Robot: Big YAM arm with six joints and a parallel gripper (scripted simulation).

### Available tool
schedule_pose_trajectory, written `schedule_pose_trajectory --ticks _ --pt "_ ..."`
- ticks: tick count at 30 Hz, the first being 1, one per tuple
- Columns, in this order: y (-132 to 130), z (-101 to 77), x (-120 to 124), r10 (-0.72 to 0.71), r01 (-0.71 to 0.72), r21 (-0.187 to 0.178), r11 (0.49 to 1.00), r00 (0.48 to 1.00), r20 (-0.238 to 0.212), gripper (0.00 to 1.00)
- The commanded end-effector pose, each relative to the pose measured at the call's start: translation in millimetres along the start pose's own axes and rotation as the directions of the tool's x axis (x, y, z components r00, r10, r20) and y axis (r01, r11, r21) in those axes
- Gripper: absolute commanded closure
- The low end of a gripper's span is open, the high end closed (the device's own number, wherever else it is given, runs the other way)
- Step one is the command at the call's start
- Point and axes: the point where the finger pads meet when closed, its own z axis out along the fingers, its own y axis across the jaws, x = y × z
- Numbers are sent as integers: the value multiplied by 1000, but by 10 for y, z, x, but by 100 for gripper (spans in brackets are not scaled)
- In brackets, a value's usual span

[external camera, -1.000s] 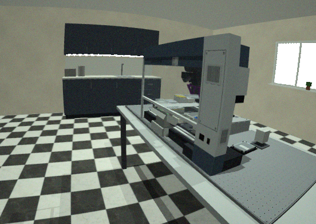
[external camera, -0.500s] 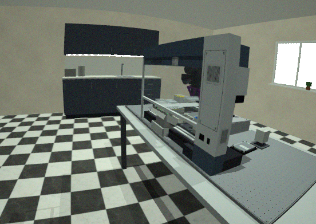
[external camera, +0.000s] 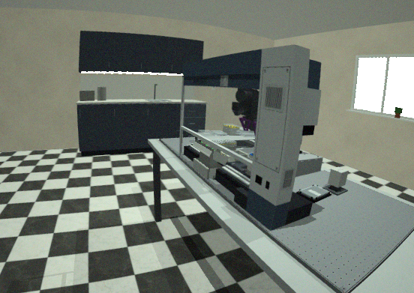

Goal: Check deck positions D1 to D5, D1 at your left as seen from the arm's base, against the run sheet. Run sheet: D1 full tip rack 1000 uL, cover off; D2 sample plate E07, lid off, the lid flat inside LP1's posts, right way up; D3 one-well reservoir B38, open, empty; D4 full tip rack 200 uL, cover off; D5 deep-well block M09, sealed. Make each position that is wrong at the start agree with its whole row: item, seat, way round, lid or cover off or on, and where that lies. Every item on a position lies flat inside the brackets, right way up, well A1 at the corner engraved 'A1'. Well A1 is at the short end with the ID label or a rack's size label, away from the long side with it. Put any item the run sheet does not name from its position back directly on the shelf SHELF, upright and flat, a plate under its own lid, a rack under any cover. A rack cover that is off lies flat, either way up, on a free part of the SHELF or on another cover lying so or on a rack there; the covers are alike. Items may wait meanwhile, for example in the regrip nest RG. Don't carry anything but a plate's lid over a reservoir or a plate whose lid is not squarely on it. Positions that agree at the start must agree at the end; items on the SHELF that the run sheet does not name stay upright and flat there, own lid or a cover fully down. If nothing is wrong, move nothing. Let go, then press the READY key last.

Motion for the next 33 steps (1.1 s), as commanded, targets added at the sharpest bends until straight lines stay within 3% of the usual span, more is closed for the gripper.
schedule_pose_trajectory --ticks 1,8,9,11,22,25,26,28,33 --pt "-30 55 -74 2 -2 -1 1000 1000 14 100" --pt "-33 109 -77 3 -3 -3 1000 1000 21 100" --pt "-1 -34 -212 5 -4 -13 1000 998 63 100" --pt "-28 189 -78 1 -1 -1 1000 1000 14 100" --pt "-35 371 -77 3 -3 -1 1000 1000 15 100" --pt "-36 373 -78 3 -3 -2 1000 1000 18 100" --pt "9 186 -220 3 -2 -15 1000 998 70 100" --pt "-20 441 -76 0 0 -1 1000 1000 14 100" --pt "-33 525 -74 2 -2 -1 1000 1000 14 100"
